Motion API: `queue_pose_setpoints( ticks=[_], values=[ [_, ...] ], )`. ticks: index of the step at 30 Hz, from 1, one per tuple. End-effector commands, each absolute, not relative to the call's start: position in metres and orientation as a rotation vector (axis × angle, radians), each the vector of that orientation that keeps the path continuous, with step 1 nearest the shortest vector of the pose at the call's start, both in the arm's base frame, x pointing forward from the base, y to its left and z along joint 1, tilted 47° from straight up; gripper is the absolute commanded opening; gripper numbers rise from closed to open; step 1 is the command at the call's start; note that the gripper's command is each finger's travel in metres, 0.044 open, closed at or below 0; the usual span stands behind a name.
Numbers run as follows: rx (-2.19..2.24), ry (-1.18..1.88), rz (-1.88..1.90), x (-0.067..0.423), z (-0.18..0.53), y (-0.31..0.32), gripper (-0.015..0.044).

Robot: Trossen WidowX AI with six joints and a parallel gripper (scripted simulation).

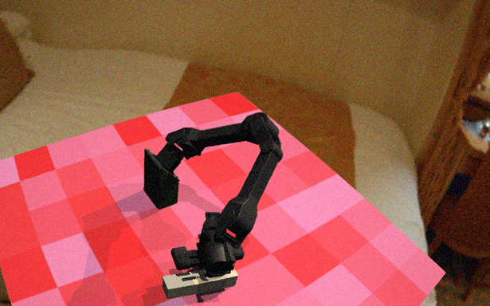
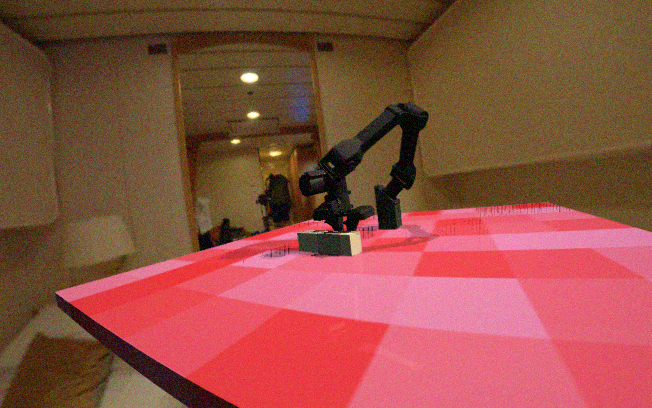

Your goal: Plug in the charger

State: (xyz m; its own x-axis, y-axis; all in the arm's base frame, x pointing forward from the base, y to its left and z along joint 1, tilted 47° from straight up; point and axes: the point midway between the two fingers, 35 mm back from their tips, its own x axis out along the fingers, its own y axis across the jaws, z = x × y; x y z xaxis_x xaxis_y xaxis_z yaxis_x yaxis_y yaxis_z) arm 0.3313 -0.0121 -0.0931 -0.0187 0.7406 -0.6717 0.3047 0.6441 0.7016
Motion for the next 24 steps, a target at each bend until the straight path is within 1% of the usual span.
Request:
queue_pose_setpoints(
  ticks=[1, 24],
  values=[
    [0.872, 1.577, 0.429, 0.3388, -0.092, -0.0155, 0.0],
    [0.872, 1.577, 0.429, 0.3391, -0.0942, -0.0133, 0.0]
  ],
)
